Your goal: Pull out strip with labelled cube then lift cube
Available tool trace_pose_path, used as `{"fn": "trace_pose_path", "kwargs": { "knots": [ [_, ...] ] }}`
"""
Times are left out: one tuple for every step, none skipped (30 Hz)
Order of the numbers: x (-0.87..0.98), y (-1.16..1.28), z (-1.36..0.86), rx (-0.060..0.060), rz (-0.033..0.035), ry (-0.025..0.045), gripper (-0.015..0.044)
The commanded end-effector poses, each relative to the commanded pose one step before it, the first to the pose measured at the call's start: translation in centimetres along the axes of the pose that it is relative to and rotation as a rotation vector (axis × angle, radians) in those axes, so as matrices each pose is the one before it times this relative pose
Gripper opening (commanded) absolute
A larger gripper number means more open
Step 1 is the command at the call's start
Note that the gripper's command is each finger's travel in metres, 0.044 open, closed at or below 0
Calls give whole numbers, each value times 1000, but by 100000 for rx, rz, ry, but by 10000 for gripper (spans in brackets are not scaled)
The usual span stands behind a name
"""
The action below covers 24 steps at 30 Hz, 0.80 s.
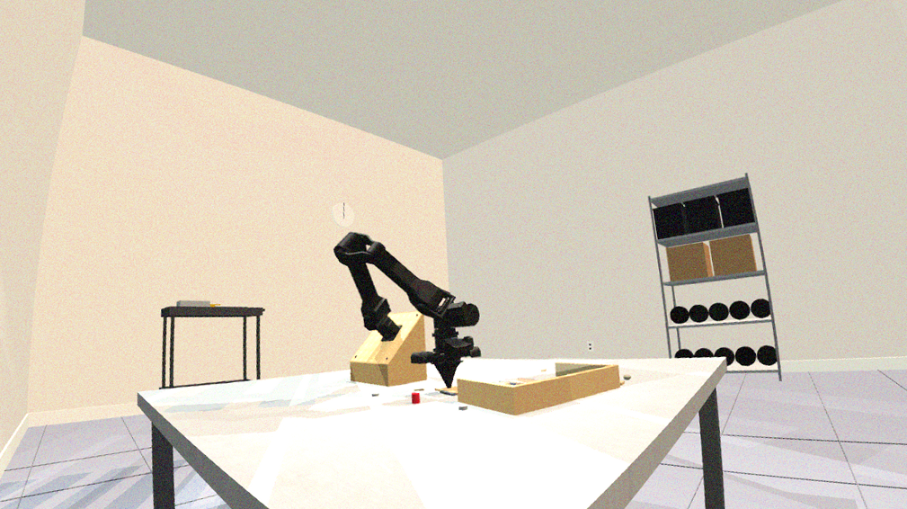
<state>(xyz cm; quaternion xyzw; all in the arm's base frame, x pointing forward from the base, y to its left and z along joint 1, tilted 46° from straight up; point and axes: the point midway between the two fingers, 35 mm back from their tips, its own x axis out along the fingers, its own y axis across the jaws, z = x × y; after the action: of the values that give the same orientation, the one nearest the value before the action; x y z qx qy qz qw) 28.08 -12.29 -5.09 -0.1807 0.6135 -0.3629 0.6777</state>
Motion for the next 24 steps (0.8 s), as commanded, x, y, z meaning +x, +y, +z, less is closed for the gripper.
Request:
{"fn": "trace_pose_path", "kwargs": {
  "knots": [
    [364, -21, -1454, -1037, -604, 2119, 0],
    [1, 5, -150, -6, 0, 6, 0],
    [1, 5, -152, -6, 0, 6, 0],
    [1, 5, -148, -6, 0, 6, 0],
    [1, 5, -151, -6, 0, 6, 0],
    [1, 5, -148, -6, 0, 6, 0],
    [1, 5, -150, -6, 0, 6, 0],
    [1, 5, -146, -6, 0, 6, 0],
    [1, 5, -149, -6, 0, 6, 0],
    [1, 5, -145, -6, 0, 6, 0],
    [1, 4, -148, -6, 0, 6, 0],
    [1, 5, -143, -6, 0, 6, 0],
    [1, 4, -147, -6, 0, 6, 0],
    [1, 5, -141, -6, 0, 6, 0],
    [1, 4, -145, -6, 0, 6, 0],
    [1, 5, -139, -5, 0, 5, 0],
    [1, 4, -144, -6, 0, 6, 0],
    [1, 5, -138, -5, 0, 5, 0],
    [1, 4, -143, -6, 0, 6, 0],
    [1, 4, -135, -5, 0, 5, 0],
    [1, 4, -141, -6, 0, 6, 0],
    [1, 5, -162, -6, 0, 6, 0],
    [1, 5, -169, -7, 0, 7, 0],
    [1, 5, -150, -6, 0, 6, 0]
  ]
}}
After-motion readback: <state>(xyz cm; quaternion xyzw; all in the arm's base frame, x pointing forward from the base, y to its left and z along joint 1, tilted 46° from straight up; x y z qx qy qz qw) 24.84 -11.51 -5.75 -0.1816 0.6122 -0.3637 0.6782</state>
